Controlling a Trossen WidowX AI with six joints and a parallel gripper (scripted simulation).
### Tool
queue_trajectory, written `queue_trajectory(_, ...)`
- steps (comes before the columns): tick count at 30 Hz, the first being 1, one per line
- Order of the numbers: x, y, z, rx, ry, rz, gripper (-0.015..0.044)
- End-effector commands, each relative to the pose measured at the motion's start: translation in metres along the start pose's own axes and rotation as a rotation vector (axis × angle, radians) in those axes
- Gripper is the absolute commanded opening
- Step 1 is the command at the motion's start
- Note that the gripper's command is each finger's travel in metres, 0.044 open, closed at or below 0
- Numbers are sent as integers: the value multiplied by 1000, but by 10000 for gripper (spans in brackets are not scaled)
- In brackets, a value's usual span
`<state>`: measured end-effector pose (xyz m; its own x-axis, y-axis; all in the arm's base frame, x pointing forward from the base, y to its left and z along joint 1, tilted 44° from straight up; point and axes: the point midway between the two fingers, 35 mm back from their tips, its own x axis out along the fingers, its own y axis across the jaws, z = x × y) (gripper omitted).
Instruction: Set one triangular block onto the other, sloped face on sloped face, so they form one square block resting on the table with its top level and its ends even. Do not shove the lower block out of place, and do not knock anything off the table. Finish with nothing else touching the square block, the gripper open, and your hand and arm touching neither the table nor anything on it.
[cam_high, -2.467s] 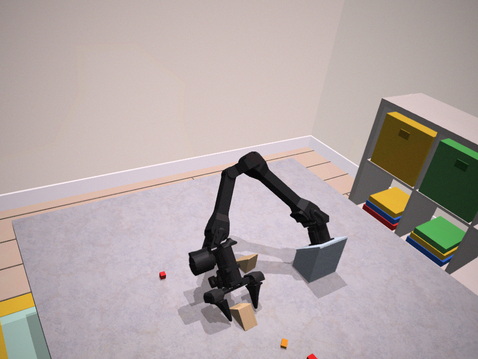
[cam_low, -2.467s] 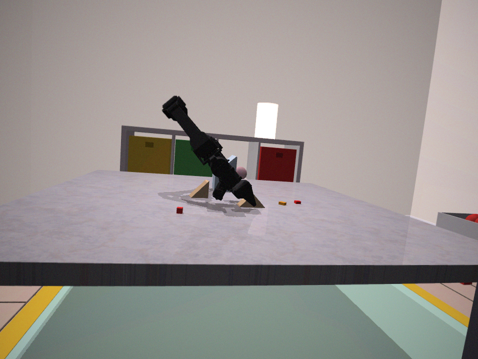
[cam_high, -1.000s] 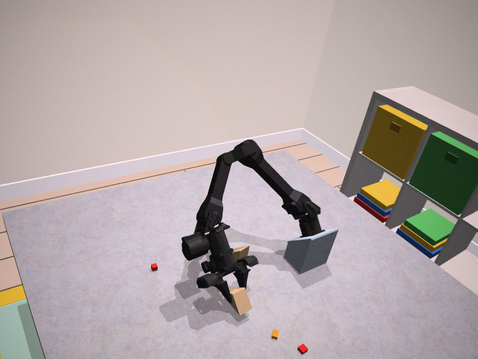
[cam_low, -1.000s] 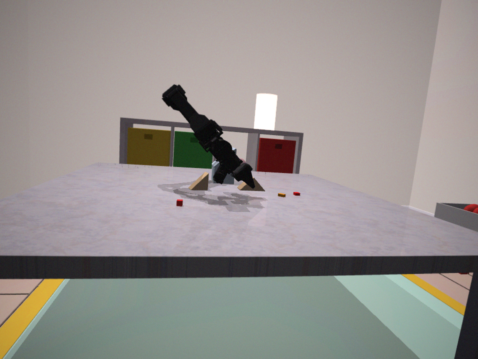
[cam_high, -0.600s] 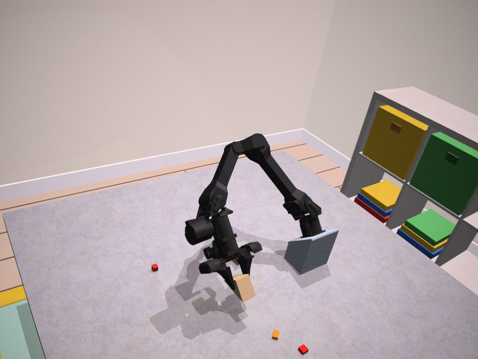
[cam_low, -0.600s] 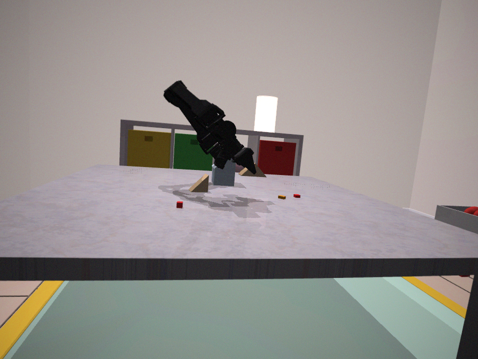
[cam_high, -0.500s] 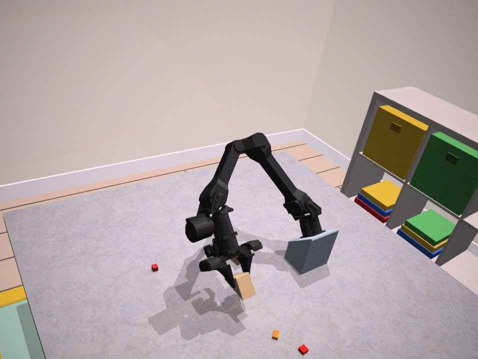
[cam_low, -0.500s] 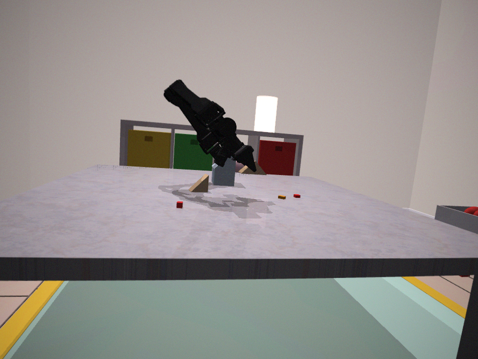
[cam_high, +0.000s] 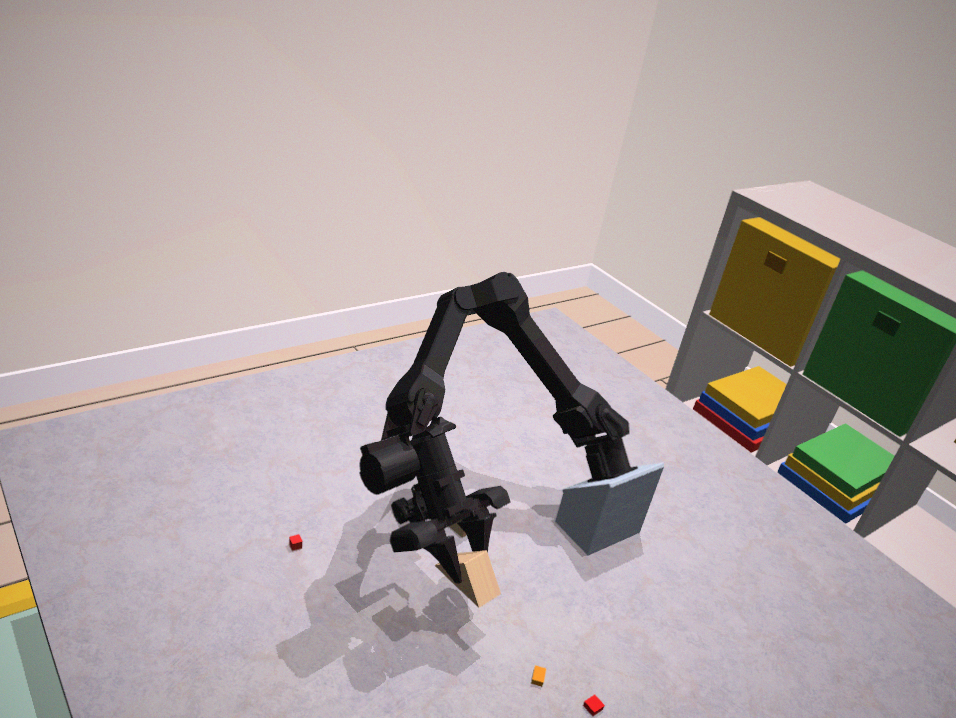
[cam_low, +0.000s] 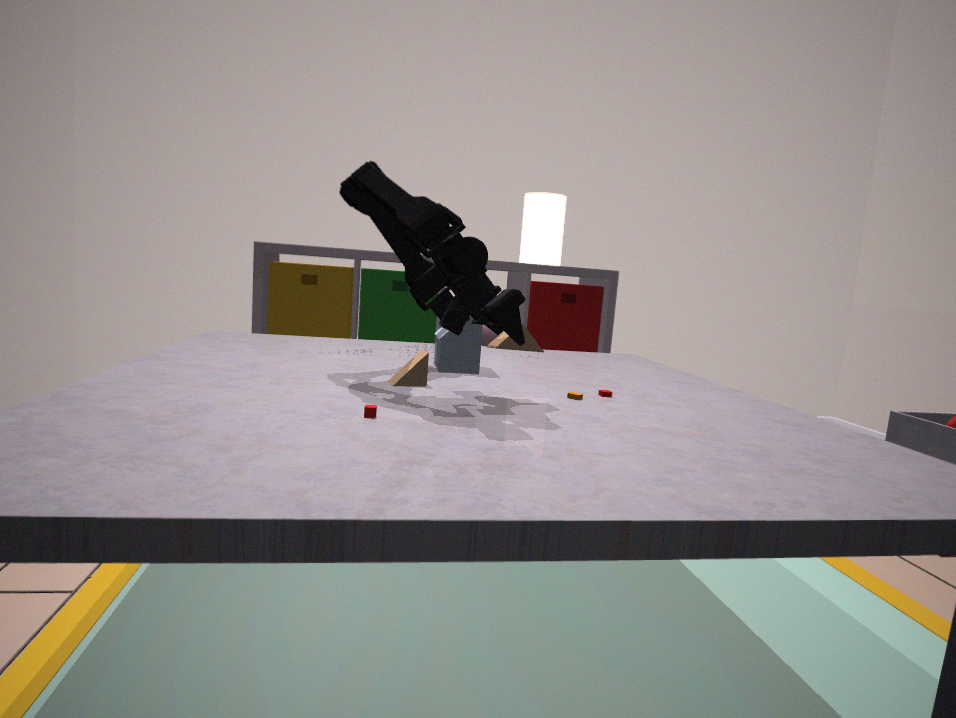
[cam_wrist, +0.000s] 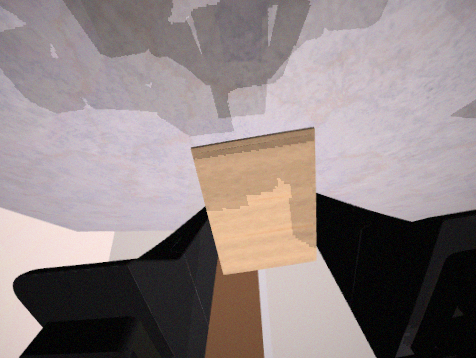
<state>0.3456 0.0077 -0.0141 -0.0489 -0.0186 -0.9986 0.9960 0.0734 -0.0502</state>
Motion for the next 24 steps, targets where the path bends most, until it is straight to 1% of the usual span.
queue_trajectory(1, 0, 1, -3, -133, -28, -11, 0)
queue_trajectory(24, 7, -1, -7, -883, -151, -159, 0)
